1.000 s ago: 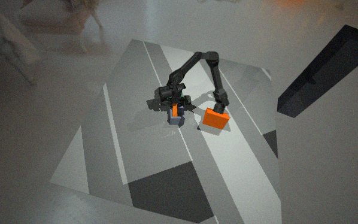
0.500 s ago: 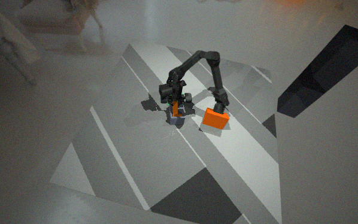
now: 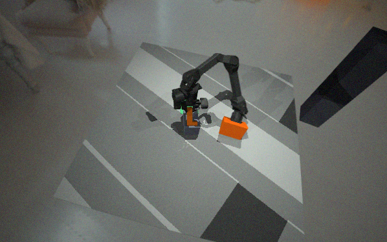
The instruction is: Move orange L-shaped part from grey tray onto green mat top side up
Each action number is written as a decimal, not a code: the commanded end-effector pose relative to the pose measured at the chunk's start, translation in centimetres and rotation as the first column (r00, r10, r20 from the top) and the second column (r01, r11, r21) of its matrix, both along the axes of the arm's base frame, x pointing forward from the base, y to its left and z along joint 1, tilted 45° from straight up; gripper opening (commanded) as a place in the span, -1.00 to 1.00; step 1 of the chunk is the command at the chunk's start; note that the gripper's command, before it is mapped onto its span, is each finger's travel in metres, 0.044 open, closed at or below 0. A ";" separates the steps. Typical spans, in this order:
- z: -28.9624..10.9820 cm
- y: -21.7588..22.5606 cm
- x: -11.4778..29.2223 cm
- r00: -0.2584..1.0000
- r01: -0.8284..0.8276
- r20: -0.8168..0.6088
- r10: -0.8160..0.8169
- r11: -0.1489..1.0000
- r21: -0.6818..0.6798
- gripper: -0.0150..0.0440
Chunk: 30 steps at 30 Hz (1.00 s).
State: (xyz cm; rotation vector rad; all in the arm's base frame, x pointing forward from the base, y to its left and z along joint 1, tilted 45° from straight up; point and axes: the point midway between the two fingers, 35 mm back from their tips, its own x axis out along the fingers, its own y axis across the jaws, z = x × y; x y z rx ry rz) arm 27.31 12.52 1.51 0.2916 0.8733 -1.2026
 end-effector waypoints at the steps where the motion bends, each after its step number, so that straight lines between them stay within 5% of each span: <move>1: 0.4 0.5 0.0 1.000 0.005 0.005 -0.005 1.000 0.005 -0.49; 21: 2.1 2.0 -0.2 1.000 0.005 0.004 -0.005 1.000 0.006 -0.49; 30: 4.5 -0.7 1.2 1.000 0.005 0.005 -0.005 1.000 0.004 -0.49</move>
